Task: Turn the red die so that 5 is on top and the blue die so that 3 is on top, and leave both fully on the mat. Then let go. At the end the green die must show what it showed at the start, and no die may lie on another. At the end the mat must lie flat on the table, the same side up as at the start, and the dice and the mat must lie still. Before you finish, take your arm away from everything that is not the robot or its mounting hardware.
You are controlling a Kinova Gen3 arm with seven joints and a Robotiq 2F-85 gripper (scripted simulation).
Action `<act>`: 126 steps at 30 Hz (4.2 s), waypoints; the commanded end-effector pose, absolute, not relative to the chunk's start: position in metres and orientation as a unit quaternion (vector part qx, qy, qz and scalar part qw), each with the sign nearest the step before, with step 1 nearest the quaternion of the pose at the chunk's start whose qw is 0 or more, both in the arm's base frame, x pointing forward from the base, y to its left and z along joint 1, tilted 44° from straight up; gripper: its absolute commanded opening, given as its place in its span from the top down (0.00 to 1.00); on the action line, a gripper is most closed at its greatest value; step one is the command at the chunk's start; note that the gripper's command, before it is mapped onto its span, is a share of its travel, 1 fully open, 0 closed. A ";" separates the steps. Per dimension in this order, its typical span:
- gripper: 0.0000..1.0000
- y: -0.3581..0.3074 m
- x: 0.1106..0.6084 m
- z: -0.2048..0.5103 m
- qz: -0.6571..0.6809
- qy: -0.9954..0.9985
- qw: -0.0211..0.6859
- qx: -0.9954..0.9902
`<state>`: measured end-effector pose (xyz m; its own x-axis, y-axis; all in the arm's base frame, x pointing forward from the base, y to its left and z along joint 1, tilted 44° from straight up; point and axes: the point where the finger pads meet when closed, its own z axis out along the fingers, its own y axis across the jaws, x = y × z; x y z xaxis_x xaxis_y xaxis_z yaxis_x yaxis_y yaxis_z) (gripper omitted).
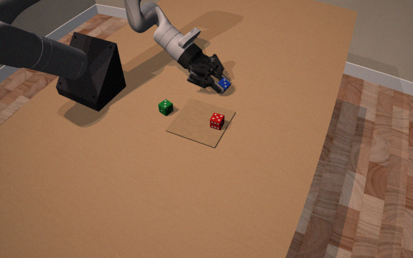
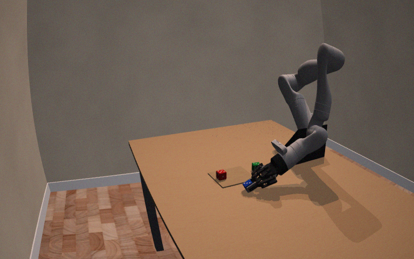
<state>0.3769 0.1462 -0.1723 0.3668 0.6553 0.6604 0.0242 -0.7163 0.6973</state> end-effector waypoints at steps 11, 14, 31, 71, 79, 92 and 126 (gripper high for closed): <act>0.74 0.147 0.377 -0.172 0.518 0.221 0.304 0.768; 0.74 0.147 0.377 -0.172 0.518 0.221 0.304 0.768; 0.70 0.147 0.377 -0.172 0.518 0.221 0.304 0.768; 0.54 0.147 0.377 -0.172 0.518 0.221 0.304 0.768; 0.54 0.147 0.377 -0.172 0.518 0.221 0.304 0.768; 0.54 0.148 0.374 -0.171 0.518 0.221 0.304 0.768; 0.54 0.178 0.327 -0.139 0.518 0.221 0.304 0.768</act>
